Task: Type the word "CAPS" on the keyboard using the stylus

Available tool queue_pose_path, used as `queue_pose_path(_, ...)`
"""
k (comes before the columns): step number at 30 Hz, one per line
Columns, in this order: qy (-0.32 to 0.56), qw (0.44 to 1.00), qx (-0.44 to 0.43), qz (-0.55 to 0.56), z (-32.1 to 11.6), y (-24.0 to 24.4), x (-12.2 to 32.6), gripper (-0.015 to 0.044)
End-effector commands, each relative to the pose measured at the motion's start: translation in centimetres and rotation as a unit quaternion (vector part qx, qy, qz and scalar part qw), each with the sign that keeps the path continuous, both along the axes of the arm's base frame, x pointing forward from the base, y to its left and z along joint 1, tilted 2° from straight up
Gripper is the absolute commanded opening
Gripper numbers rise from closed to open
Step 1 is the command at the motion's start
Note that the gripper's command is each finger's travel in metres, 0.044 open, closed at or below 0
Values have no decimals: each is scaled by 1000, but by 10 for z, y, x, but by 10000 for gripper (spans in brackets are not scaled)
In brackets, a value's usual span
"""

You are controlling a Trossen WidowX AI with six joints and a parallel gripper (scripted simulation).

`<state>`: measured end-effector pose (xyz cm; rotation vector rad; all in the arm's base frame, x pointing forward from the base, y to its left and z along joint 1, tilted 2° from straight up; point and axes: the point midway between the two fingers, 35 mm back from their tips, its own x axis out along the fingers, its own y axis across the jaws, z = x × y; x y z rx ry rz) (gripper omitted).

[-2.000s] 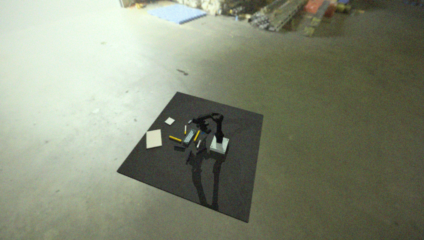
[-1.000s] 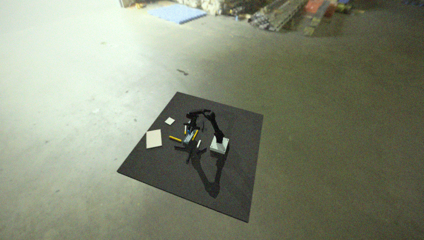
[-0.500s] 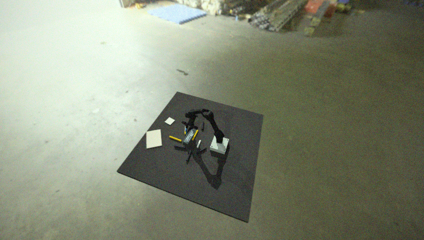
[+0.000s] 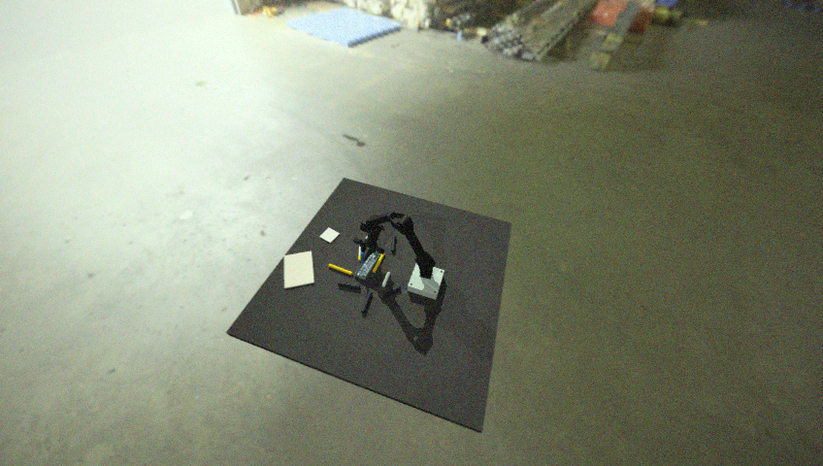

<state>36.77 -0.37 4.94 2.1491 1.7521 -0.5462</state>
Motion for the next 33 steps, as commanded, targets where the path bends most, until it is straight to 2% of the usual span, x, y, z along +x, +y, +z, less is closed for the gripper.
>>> queue_pose_path(1, -3, 1000, 1, 1, 0, 0, 0, 0)
queue_pose_path(5, -3, 1000, 1, 1, 0, 0, 0, 0)
queue_pose_path(8, -3, 1000, 1, 1, -1, 0, 2, 79)
queue_pose_path(33, -3, 1000, 1, 1, -13, 0, 4, 81)
